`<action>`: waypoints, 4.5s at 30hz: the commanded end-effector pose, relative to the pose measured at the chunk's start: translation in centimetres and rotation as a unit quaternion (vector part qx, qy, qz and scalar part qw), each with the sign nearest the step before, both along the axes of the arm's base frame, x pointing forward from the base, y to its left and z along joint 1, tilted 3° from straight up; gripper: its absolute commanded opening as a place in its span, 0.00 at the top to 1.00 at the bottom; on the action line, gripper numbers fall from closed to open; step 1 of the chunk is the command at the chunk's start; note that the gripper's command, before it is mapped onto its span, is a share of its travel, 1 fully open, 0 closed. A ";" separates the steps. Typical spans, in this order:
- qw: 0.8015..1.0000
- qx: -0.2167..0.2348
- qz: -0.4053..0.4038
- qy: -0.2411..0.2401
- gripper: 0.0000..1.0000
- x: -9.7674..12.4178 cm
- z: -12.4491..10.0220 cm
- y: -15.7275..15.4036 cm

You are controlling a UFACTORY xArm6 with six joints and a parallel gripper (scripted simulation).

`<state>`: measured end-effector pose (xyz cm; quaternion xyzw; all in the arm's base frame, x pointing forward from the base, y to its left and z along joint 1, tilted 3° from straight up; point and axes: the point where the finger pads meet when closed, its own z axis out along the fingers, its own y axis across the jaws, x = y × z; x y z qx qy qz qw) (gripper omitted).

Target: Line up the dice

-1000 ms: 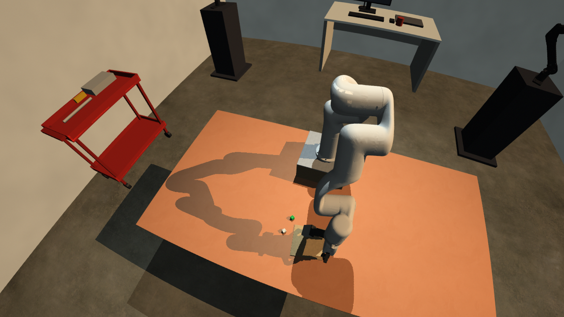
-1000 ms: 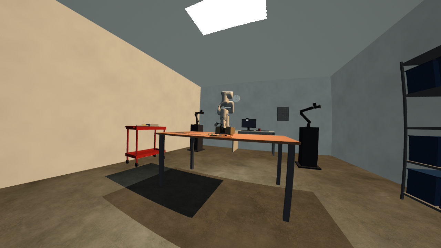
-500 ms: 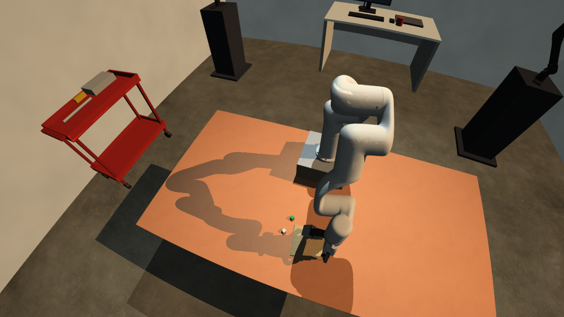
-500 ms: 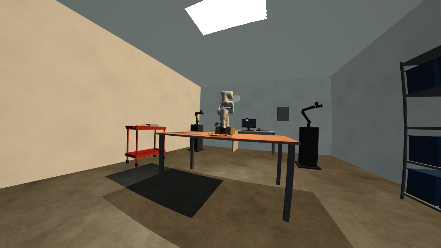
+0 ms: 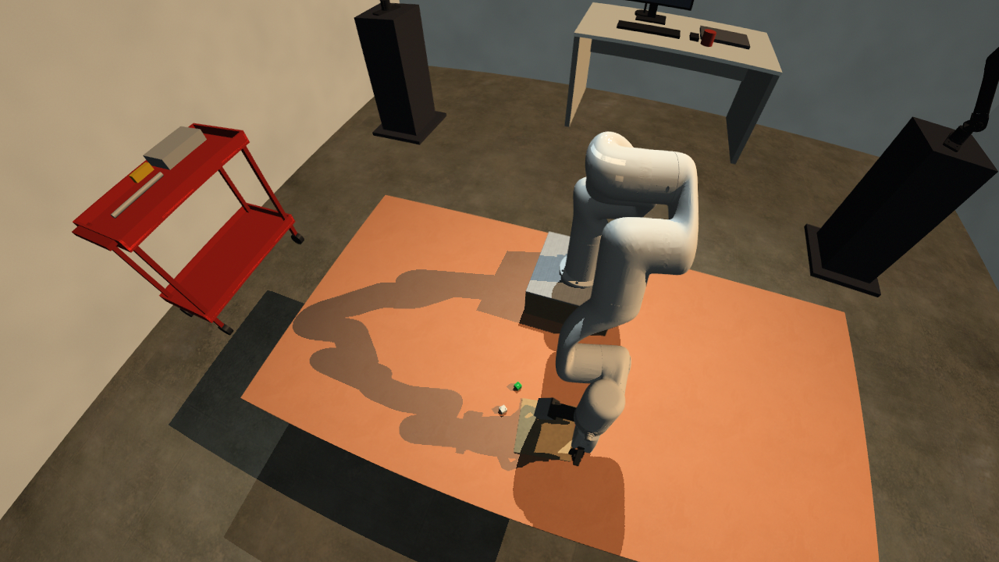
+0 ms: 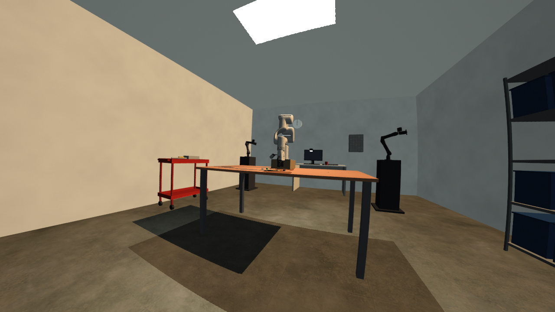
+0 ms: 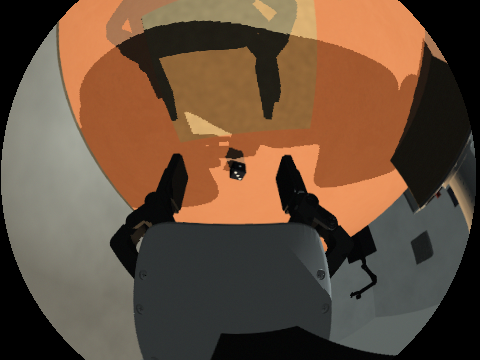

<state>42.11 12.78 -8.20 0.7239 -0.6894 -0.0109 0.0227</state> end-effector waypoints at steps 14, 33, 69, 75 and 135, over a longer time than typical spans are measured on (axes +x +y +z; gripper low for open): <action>1.000 0.001 0.000 -0.003 0.00 0.6 10.4 0.2; 0.998 -0.002 -0.068 -0.004 0.00 -0.4 11.1 -5.3; 0.965 -0.011 -0.263 -0.007 0.00 -7.4 10.6 -18.5; 0.968 -0.010 -0.249 -0.007 0.00 -7.4 10.6 -18.5; 0.879 0.021 0.477 0.006 0.00 -7.3 8.0 -18.6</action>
